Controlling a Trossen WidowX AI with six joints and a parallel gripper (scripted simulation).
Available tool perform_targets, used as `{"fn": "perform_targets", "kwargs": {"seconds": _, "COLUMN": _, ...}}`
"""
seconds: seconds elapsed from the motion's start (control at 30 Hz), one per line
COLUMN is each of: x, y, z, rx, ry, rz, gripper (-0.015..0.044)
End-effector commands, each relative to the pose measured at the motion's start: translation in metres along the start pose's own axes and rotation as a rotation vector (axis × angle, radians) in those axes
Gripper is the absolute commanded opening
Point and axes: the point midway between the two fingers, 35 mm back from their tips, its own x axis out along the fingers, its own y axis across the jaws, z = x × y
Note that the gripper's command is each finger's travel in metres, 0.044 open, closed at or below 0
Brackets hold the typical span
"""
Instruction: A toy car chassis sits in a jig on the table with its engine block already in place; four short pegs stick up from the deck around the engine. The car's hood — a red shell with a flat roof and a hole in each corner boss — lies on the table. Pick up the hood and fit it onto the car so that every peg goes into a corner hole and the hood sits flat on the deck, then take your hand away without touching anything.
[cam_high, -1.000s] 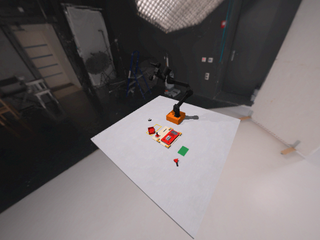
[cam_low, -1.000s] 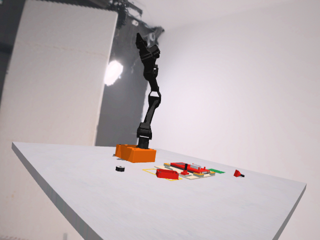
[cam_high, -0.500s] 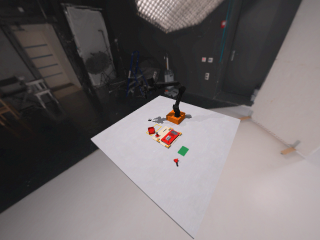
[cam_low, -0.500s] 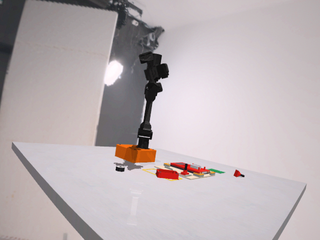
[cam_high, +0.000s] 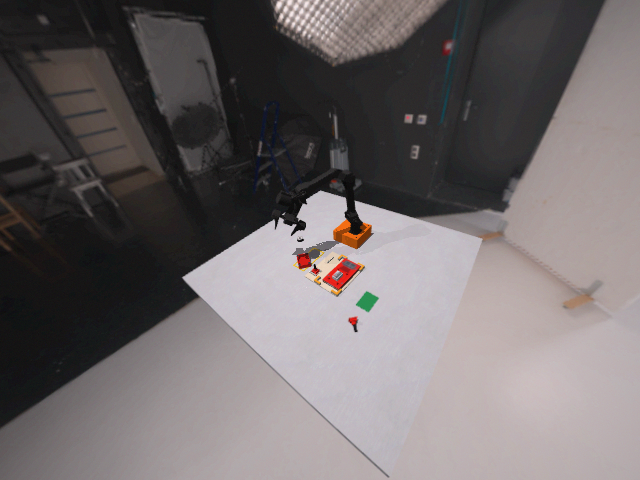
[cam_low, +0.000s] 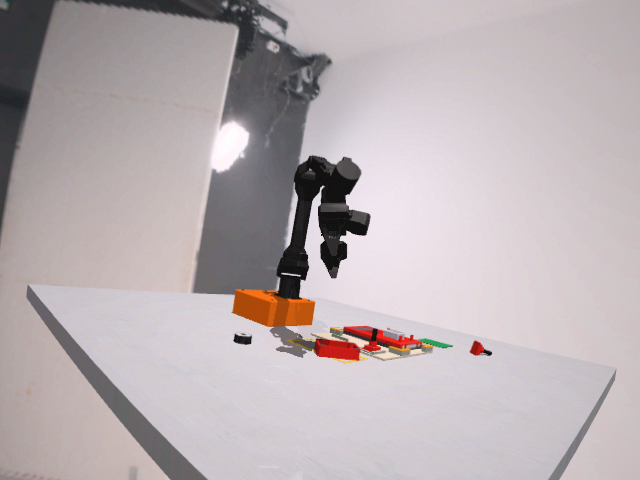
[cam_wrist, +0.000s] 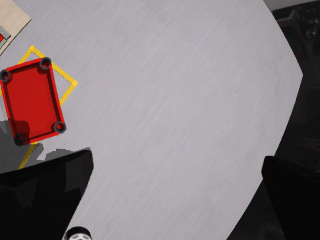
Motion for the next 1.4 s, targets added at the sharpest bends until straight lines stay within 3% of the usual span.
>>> {"fn": "perform_targets", "kwargs": {"seconds": 0.0, "x": 0.029, "y": 0.047, "z": 0.009, "rx": -0.082, "ry": 0.035, "rz": 0.224, "gripper": 0.0440}}
{"fn": "perform_targets", "kwargs": {"seconds": 0.13, "x": 0.049, "y": 0.100, "z": 0.016, "rx": -0.171, "ry": 0.082, "rz": 0.471, "gripper": 0.0440}}
{"fn": "perform_targets", "kwargs": {"seconds": 0.23, "x": 0.052, "y": 0.117, "z": 0.018, "rx": -0.201, "ry": 0.100, "rz": 0.552, "gripper": 0.0440}}
{"fn": "perform_targets", "kwargs": {"seconds": 1.37, "x": 0.077, "y": 0.130, "z": 0.017, "rx": -0.201, "ry": 0.100, "rz": 0.552, "gripper": 0.0440}}
